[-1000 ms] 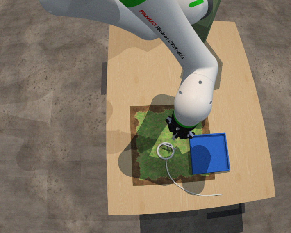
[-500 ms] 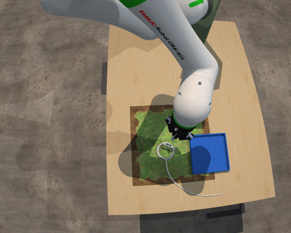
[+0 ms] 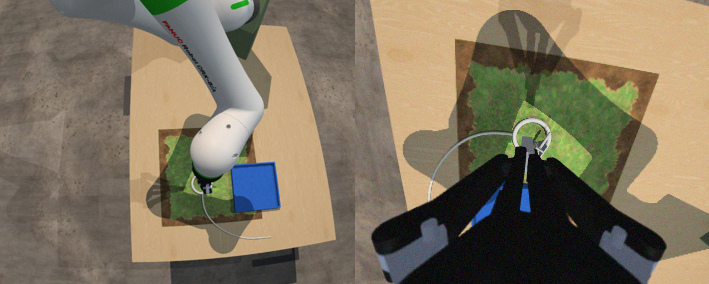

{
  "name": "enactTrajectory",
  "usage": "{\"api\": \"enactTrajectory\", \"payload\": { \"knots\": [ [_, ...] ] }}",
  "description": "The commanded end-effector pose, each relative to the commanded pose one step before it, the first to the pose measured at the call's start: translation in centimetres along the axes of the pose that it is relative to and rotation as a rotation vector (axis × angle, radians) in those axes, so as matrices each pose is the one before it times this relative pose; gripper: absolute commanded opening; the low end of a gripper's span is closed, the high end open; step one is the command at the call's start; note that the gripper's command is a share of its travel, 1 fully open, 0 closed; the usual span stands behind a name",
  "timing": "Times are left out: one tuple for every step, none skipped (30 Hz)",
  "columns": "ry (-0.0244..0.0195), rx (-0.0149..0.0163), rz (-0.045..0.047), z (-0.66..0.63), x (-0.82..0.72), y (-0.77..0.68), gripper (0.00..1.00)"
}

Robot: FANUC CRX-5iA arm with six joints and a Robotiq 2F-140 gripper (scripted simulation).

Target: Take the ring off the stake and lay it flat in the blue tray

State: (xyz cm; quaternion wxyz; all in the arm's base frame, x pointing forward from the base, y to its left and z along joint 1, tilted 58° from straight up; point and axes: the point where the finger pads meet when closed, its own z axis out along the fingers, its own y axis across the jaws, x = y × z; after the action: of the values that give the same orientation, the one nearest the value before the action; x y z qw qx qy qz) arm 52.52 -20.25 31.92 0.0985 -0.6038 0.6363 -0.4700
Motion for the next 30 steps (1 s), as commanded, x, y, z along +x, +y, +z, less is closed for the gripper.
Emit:
{"api": "enactTrajectory", "payload": {
  "knots": [
    [0.00981,0.00396,0.27920,0.064,1.258,-1.445,0.10],
    [-0.00064,0.00013,0.05713,-0.006,0.049,-0.101,0.10],
    [-0.00034,-0.00009,0.05636,-0.002,0.017,-0.042,0.10],
    [0.00009,-0.00022,0.05558,0.000,0.002,-0.007,0.10],
    [0.00068,-0.00024,0.05481,0.000,0.000,0.000,0.16],
    [0.00132,0.00004,0.05406,0.000,0.000,0.000,0.16],
    [0.00214,0.00065,0.05319,0.000,0.000,0.000,0.16],
    [0.00000,0.00000,0.00000,0.000,0.000,0.000,0.16],
    [0.00000,0.00000,0.00000,0.000,0.000,0.000,0.16],
    [0.01002,0.00639,0.11807,0.000,0.000,0.000,0.16],
    [0.00000,0.00000,0.00000,0.000,0.000,0.000,0.16],
    [0.00000,0.00000,0.00000,0.000,0.000,0.000,0.16],
    [0.00000,0.00000,0.00000,0.000,0.000,0.000,0.16],
    [0.00000,0.00000,0.00000,0.000,0.000,0.000,0.16],
    [0.00000,0.00000,0.00000,0.000,0.000,0.000,0.16],
    [0.00000,0.00000,0.00000,0.000,0.000,0.000,0.16],
    [0.00000,0.00000,0.00000,0.000,0.000,0.000,0.16],
    [0.00000,0.00000,0.00000,0.000,0.000,0.000,0.16],
    [0.00000,0.00000,0.00000,0.000,0.000,0.000,0.16],
    [0.00000,0.00000,0.00000,0.000,0.000,0.000,0.16],
    [0.00000,0.00000,0.00000,0.000,0.000,0.000,0.16],
    [0.00000,0.00000,0.00000,0.000,0.000,0.000,0.16],
    [0.00000,0.00000,0.00000,0.000,0.000,0.000,0.16],
    [0.00000,0.00000,0.00000,0.000,0.000,0.000,0.16],
    [0.00000,0.00000,0.00000,0.000,0.000,0.000,0.16],
    [0.00000,0.00000,0.00000,0.000,0.000,0.000,0.16],
    [0.00000,0.00000,0.00000,0.000,0.000,0.000,0.16],
    [0.00000,0.00000,0.00000,0.000,0.000,0.000,0.16],
    [0.00000,0.00000,0.00000,0.000,0.000,0.000,0.16],
    [0.00000,0.00000,0.00000,0.000,0.000,0.000,0.16]
  ]
}}
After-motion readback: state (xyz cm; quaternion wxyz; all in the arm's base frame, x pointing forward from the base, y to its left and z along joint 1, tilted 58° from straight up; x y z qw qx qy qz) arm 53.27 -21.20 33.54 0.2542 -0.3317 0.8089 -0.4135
